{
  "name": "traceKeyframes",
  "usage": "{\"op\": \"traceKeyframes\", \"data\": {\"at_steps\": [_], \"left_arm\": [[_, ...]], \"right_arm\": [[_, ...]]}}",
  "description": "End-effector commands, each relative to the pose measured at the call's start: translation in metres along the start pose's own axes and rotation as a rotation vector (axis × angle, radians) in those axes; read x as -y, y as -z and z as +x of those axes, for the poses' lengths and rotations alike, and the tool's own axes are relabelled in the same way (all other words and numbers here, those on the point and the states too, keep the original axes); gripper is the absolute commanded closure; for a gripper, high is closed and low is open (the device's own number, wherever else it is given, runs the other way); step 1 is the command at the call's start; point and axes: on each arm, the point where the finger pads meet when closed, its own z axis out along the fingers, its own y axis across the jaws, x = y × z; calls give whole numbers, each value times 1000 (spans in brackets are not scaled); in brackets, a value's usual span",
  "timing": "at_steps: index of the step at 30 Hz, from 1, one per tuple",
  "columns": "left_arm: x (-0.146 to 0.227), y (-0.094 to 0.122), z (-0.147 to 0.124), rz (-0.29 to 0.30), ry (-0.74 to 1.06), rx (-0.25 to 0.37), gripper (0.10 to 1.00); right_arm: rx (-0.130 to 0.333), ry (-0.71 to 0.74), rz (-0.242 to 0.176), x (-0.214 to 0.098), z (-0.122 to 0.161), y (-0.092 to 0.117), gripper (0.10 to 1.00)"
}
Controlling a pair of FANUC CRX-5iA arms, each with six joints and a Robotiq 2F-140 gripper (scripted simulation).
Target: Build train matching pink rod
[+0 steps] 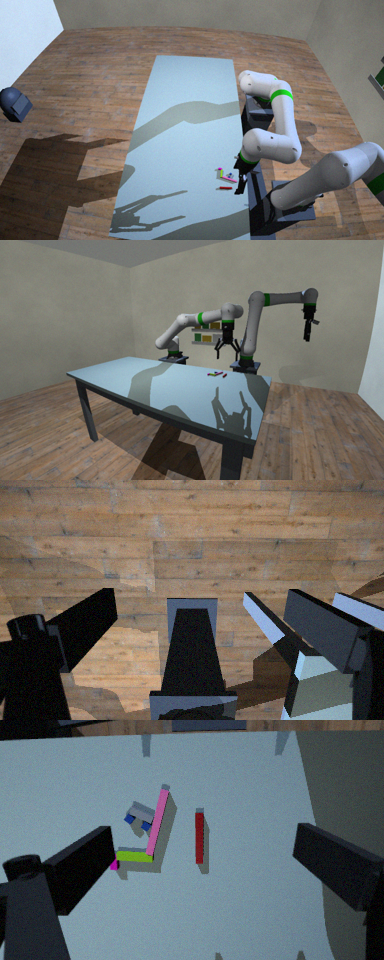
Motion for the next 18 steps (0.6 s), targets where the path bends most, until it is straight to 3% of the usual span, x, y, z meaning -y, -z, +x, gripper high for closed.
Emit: {"op": "traceKeyframes", "data": {"at_steps": [1,11,18], "left_arm": [[0,1,0,0,0,-2,98],[0,1,0,0,0,-2,98],[0,1,0,0,0,-2,98]], "right_arm": [[1,0,-2,0,0,2,98],[1,-61,-2,0,0,1,98],[1,-295,-2,3,1,0,98]]}}
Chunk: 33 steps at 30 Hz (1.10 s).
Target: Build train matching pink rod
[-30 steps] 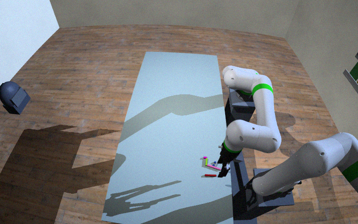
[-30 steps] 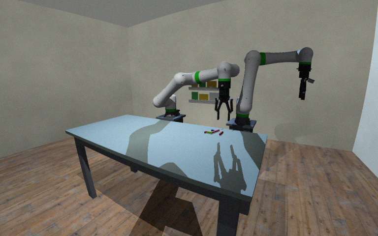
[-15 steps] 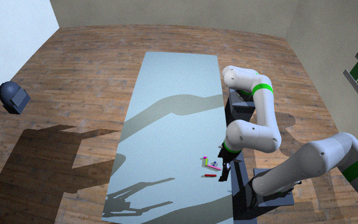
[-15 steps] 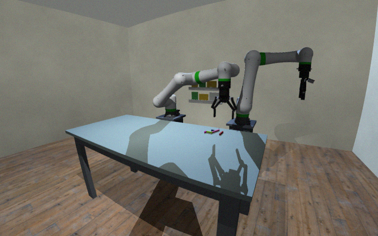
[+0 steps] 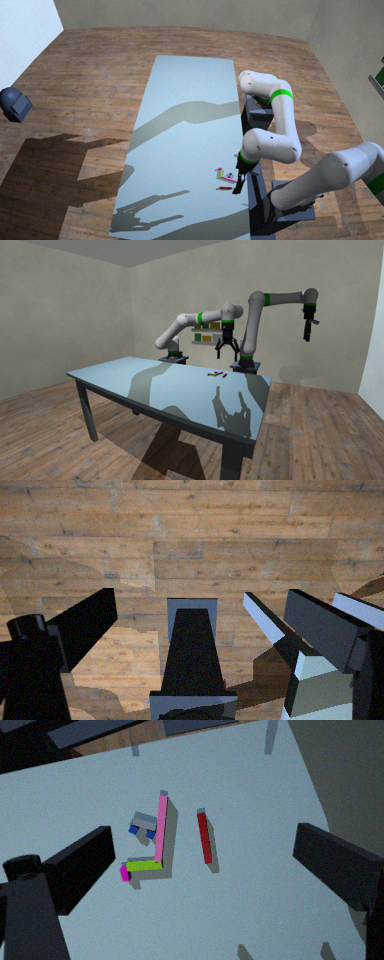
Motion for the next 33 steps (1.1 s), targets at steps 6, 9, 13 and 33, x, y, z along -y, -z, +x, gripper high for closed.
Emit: {"op": "traceKeyframes", "data": {"at_steps": [6,9,13,33], "left_arm": [[0,1,0,0,0,-2,98],[0,1,0,0,0,-2,98],[0,1,0,0,0,-2,98],[0,1,0,0,0,-2,98]], "right_arm": [[2,-314,-4,3,0,0,98],[2,-372,-4,4,0,0,98],[1,-507,-4,5,1,-1,98],[0,-1078,-5,12,2,-5,98]]}}
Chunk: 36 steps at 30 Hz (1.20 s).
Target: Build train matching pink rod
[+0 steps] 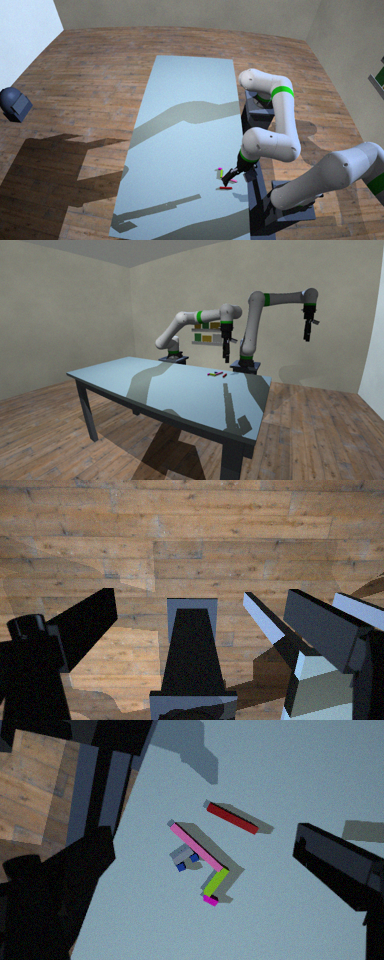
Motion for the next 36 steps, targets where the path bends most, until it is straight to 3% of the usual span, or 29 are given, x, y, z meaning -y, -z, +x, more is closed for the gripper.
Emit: {"op": "traceKeyframes", "data": {"at_steps": [1,9,11,12,26,28,29,36], "left_arm": [[0,1,0,0,0,-2,98],[0,1,0,0,0,-2,98],[0,1,0,0,0,-2,98],[0,1,0,0,0,-2,98],[0,1,0,0,0,-2,98],[0,1,0,0,0,-2,98],[0,1,0,0,0,-2,98],[0,1,0,0,0,-2,98]], "right_arm": [[-3,-167,-10,1,-1,1,98],[-4,-402,-9,3,-4,-1,98],[-4,-402,-9,3,-4,-1,98],[-5,-488,-9,4,-4,-2,98],[-7,-887,-8,8,-9,-5,98],[-7,-887,-8,8,-9,-5,98],[-7,-973,-8,9,-10,-5,98],[-8,-1167,-7,11,-12,-7,98]]}}
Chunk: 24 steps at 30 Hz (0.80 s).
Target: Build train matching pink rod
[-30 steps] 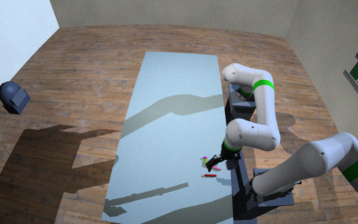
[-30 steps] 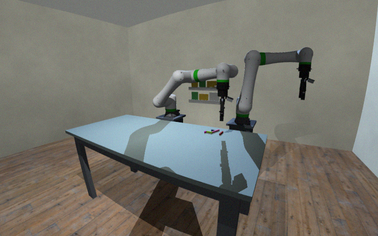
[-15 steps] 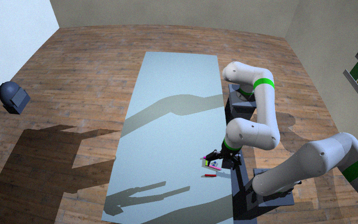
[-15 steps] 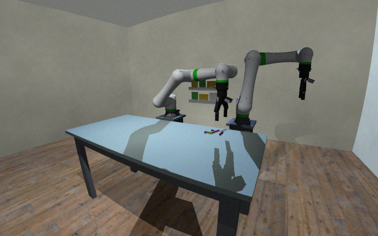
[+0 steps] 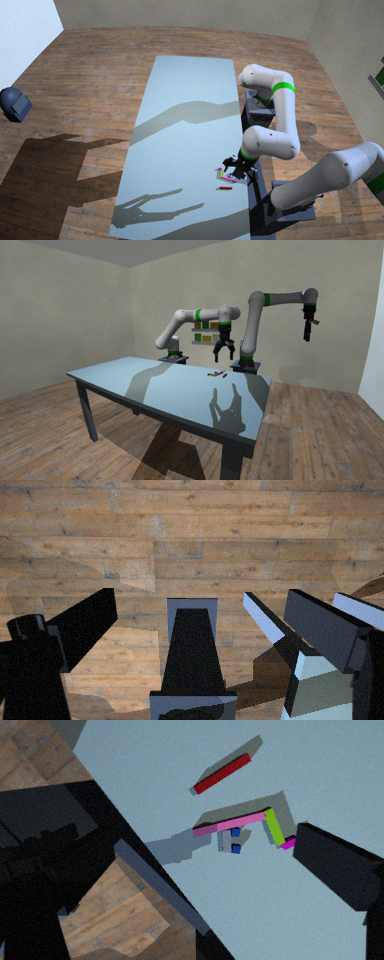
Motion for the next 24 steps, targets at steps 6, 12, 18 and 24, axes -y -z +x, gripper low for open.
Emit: {"op": "traceKeyframes", "data": {"at_steps": [6,12,18,24], "left_arm": [[0,1,0,0,0,-2,98],[0,1,0,0,0,-2,98],[0,1,0,0,0,-2,98],[0,1,0,0,0,-2,98]], "right_arm": [[-9,-314,-2,-1,-4,-1,98],[-10,-479,-2,-2,-7,-2,98],[-10,-653,-1,-3,-10,-4,98],[-10,-828,0,-4,-13,-5,98]]}}
